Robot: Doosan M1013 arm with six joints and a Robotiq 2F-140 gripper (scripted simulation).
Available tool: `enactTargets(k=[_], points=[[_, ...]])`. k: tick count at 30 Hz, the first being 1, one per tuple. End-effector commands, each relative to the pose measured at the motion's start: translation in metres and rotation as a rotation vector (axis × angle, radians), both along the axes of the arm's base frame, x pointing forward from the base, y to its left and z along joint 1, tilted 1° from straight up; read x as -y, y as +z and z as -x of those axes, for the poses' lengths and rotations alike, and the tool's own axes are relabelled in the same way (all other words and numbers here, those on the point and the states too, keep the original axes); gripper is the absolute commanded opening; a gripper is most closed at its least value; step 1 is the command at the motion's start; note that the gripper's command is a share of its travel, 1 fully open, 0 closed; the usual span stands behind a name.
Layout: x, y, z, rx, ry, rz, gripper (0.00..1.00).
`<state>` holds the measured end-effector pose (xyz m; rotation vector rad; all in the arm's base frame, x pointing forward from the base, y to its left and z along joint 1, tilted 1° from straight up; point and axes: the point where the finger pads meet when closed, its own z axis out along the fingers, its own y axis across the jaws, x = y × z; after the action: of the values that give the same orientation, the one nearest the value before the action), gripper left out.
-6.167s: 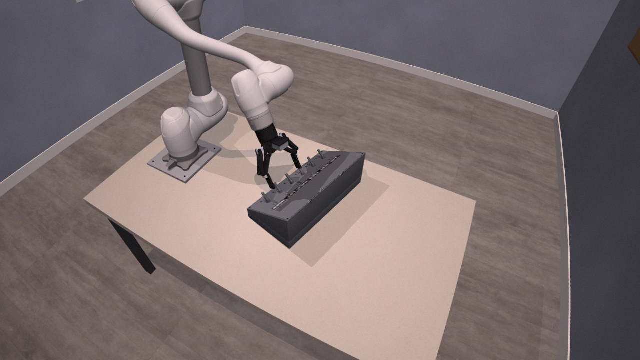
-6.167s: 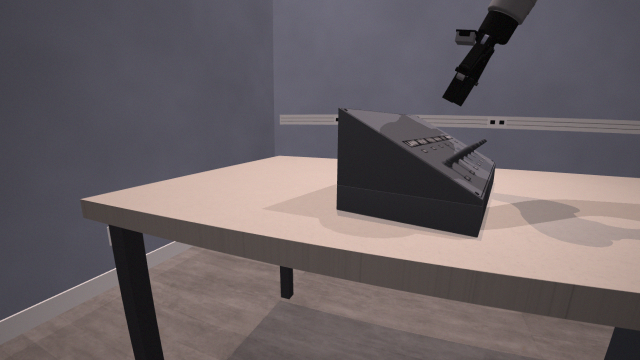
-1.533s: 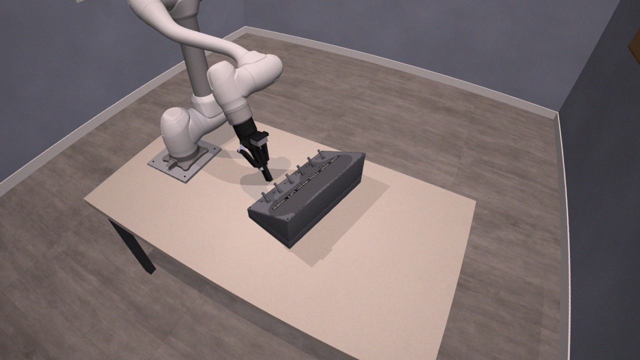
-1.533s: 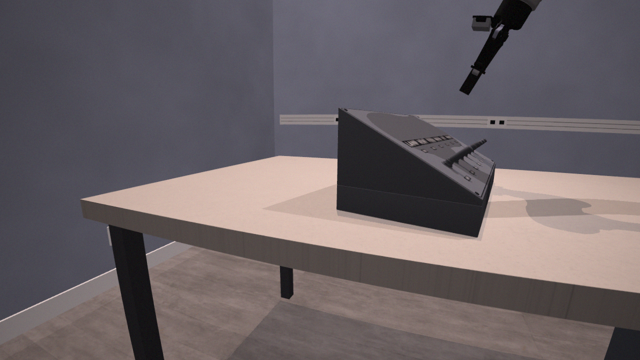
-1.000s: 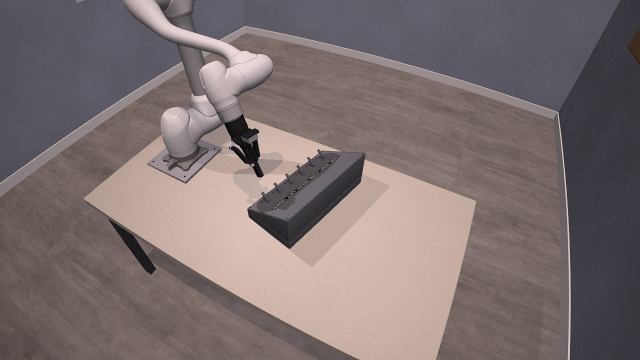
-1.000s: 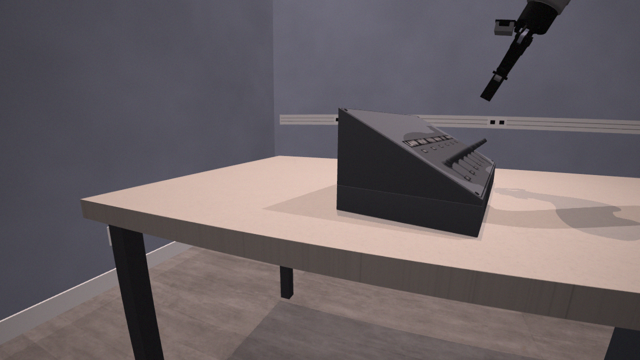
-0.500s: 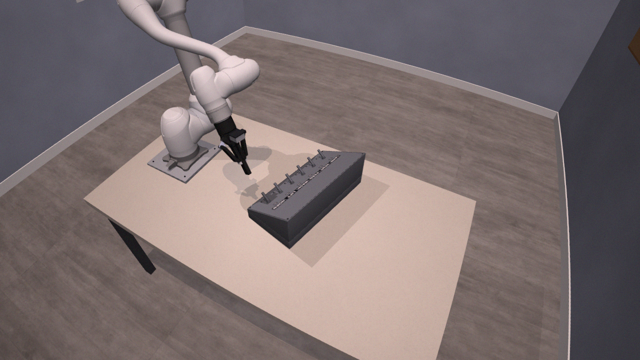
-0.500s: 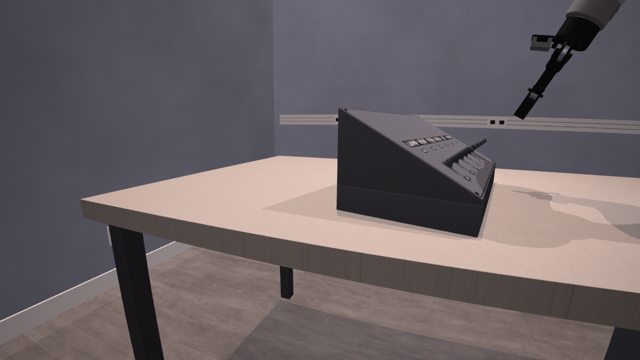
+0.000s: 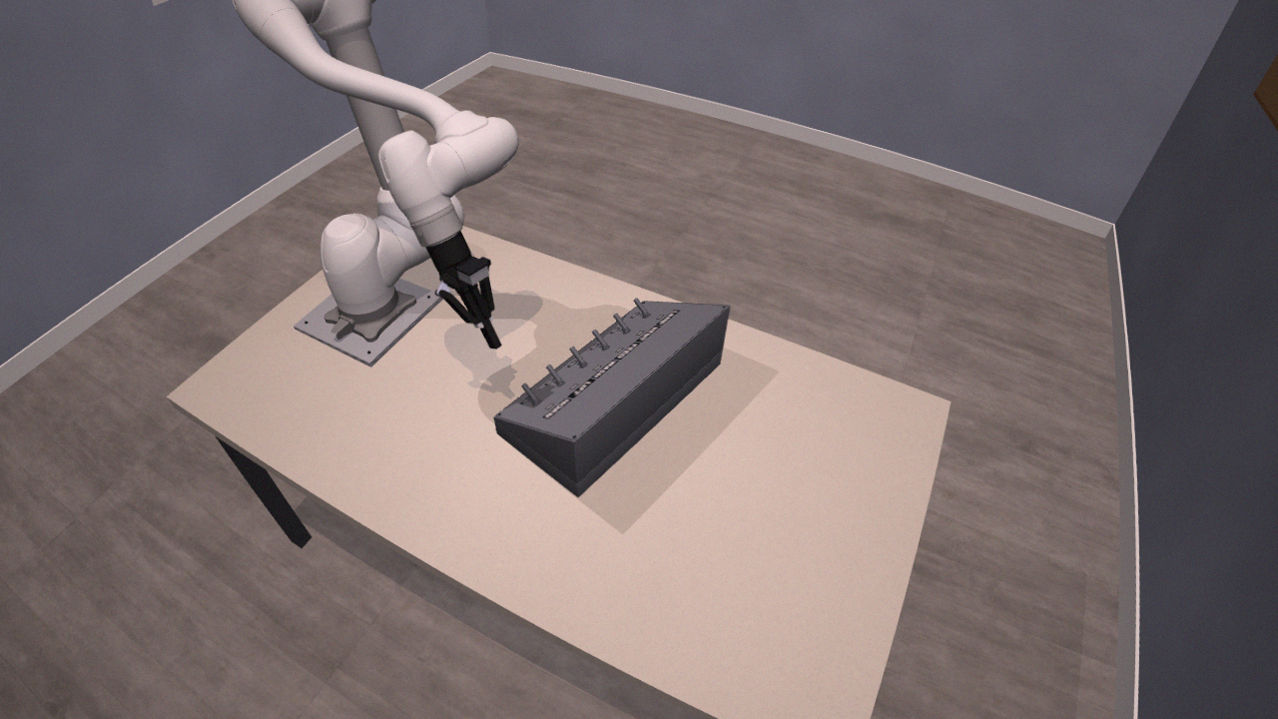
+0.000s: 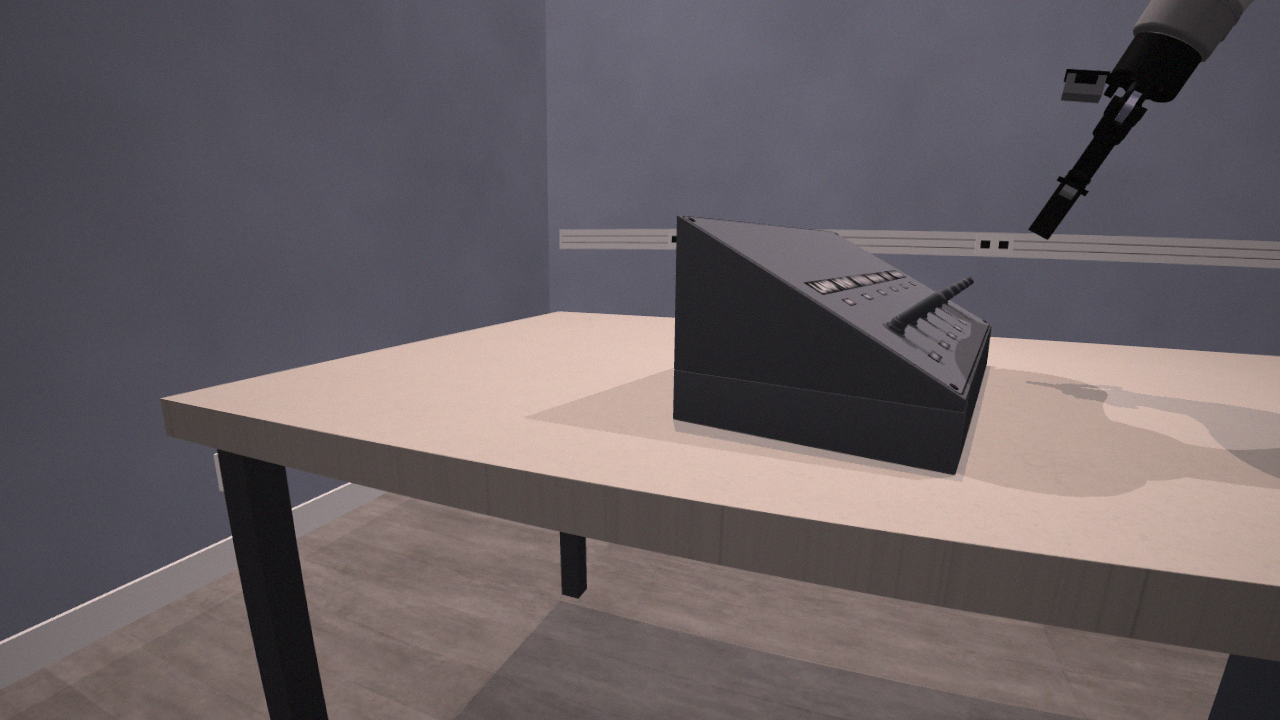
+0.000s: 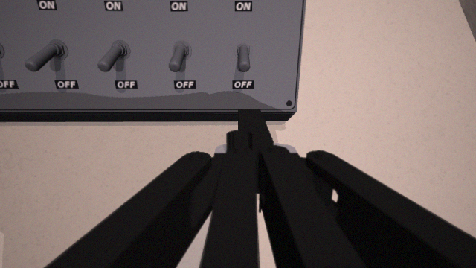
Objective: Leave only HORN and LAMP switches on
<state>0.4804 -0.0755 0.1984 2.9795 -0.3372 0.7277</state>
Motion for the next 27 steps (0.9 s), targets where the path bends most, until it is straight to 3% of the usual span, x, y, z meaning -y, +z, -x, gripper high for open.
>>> enactTargets(k=[1, 18, 27], points=[[0.0, 0.002, 0.0, 0.005, 0.004, 0.006, 0.1], [0.0, 0.002, 0.0, 0.006, 0.004, 0.006, 0.1], [0.0, -0.009, -0.003, 0.0, 0.003, 0.005, 0.1]])
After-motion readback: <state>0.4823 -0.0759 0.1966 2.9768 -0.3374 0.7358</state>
